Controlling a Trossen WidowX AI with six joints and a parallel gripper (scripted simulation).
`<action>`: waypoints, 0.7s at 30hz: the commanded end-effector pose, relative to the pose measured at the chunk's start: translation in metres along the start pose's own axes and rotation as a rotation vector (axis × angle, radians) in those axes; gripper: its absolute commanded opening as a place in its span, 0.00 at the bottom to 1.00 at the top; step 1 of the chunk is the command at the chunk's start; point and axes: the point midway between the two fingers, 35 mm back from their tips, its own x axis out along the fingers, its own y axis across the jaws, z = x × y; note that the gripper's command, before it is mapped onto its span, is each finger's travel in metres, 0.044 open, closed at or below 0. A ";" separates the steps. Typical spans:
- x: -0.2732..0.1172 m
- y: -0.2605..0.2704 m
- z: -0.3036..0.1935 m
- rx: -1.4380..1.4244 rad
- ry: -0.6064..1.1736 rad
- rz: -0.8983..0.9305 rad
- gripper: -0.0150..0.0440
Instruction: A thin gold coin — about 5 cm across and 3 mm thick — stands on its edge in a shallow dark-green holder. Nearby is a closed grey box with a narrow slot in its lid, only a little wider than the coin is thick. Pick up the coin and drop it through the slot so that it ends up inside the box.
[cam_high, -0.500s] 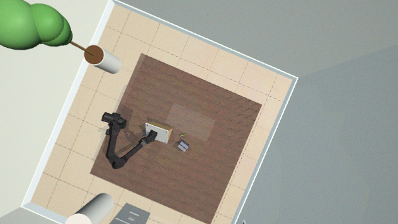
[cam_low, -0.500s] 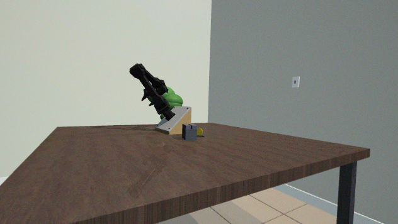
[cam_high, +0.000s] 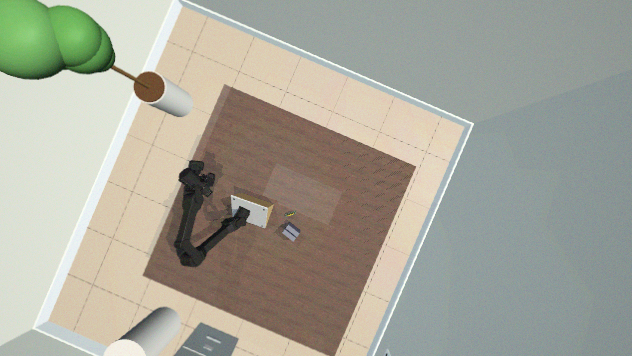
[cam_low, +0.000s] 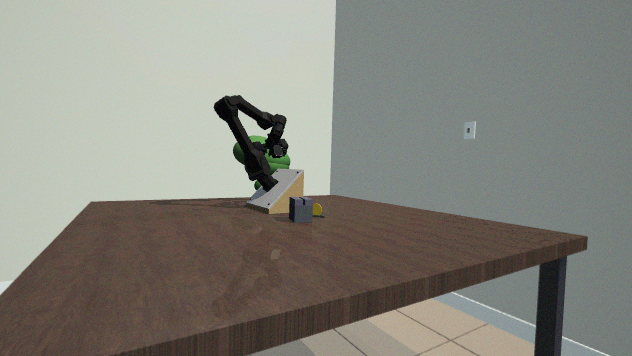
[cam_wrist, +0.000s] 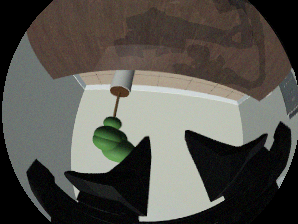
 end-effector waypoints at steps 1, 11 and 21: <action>-0.048 0.051 0.031 -0.103 -0.096 0.217 0.53; -0.158 0.105 0.120 -0.233 -0.419 0.445 0.53; -0.260 0.086 0.233 -0.281 -0.764 0.359 0.53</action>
